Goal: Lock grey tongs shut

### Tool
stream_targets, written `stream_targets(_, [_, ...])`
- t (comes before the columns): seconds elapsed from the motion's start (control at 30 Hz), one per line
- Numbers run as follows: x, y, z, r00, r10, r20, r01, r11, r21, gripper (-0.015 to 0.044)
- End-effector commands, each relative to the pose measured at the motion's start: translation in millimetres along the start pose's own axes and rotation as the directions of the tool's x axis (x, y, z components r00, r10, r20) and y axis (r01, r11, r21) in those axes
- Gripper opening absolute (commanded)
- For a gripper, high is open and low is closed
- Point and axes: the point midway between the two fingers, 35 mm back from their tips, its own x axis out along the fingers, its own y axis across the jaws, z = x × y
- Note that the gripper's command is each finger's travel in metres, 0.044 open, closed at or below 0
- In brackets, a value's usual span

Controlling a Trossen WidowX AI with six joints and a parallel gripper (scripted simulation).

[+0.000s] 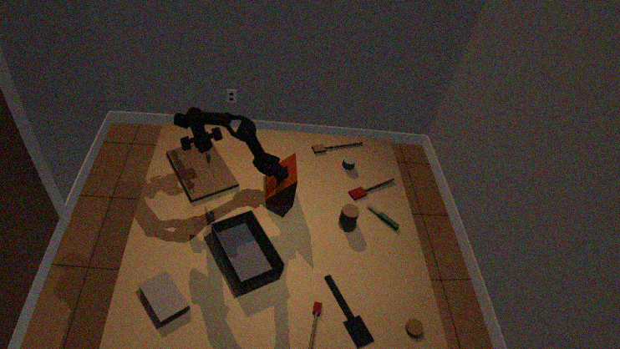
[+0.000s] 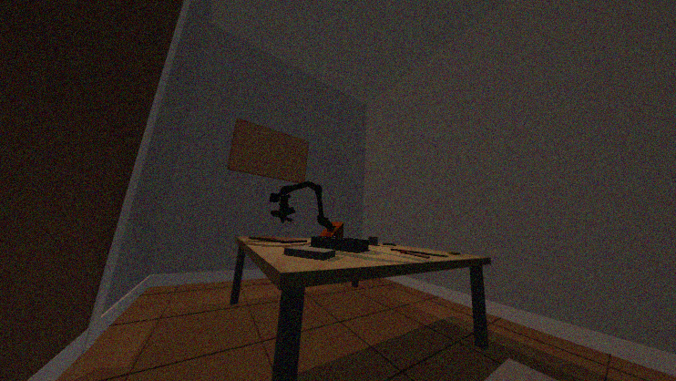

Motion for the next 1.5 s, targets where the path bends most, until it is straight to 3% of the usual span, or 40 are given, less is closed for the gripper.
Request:
stream_targets(0.0, [2,1,1,0.998,0.020,-0.055,-0.020,1.000,-0.003,-0.0150])
stream_targets(0.67, [5,-5,4,0.924,0.028,-0.381,-0.020,1.000,0.023,-0.0150])
stream_targets(1.47, [-19,-11,16,0.729,-0.075,-0.681,0.193,0.976,0.099,-0.0150])
